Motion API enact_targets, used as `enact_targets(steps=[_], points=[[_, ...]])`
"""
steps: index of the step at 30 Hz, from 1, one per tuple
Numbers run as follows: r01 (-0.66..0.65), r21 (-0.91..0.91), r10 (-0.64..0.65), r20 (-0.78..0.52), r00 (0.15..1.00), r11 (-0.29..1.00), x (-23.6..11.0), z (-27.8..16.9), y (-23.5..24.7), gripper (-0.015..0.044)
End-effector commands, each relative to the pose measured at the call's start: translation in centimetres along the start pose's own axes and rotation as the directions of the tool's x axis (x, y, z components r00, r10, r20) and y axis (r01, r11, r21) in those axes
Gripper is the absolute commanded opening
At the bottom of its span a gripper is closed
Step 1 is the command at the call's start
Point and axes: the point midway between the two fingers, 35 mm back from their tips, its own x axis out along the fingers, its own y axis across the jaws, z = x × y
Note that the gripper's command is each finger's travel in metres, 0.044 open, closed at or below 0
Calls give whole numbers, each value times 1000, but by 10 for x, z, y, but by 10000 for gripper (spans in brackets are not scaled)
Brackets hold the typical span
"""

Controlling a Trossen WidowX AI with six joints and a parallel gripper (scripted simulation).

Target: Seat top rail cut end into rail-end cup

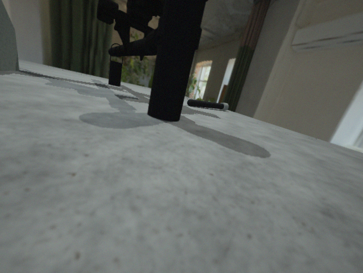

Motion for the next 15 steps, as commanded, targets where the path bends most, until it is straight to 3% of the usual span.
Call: enact_targets(steps=[1,15], points=[[-11,-4,11,24,1000,1000,-4,8,2,0],[-6,-3,6,12,1000,1000,-2,4,1,0]])
